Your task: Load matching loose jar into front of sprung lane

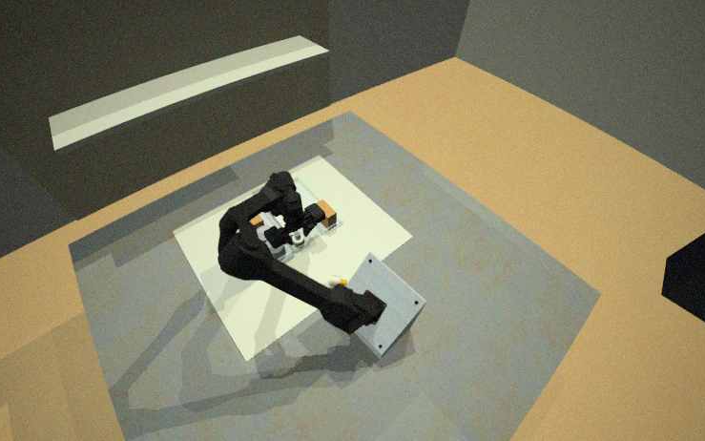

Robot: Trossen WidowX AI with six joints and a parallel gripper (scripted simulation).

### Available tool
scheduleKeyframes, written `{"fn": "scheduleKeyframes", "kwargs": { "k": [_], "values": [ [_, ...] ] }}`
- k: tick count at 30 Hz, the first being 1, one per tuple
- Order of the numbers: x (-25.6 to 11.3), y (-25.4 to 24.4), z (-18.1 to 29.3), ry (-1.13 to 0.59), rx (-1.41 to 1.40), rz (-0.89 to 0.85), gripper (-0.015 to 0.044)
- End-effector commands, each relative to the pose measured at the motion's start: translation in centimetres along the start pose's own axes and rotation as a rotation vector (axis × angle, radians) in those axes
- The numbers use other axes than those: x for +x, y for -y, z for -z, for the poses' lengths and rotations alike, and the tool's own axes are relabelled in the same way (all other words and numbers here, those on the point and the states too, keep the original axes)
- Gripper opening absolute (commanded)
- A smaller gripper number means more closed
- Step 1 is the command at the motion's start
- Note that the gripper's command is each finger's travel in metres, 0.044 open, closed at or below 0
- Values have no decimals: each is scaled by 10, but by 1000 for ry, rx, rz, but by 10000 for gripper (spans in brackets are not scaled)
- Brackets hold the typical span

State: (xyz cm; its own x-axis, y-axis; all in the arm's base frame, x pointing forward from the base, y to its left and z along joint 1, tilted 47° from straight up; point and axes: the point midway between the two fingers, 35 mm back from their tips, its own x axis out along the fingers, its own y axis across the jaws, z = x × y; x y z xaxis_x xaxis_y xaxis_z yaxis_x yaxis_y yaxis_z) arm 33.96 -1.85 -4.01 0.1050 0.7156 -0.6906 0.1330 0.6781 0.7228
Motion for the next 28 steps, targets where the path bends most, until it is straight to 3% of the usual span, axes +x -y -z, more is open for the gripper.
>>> {"fn": "scheduleKeyframes", "kwargs": {
  "k": [1,16,28],
  "values": [
    [-1,0,0,2,-3,0,281],
    [-20,0,3,2,-3,2,281],
    [-22,2,41,0,-1,2,281]
  ]
}}
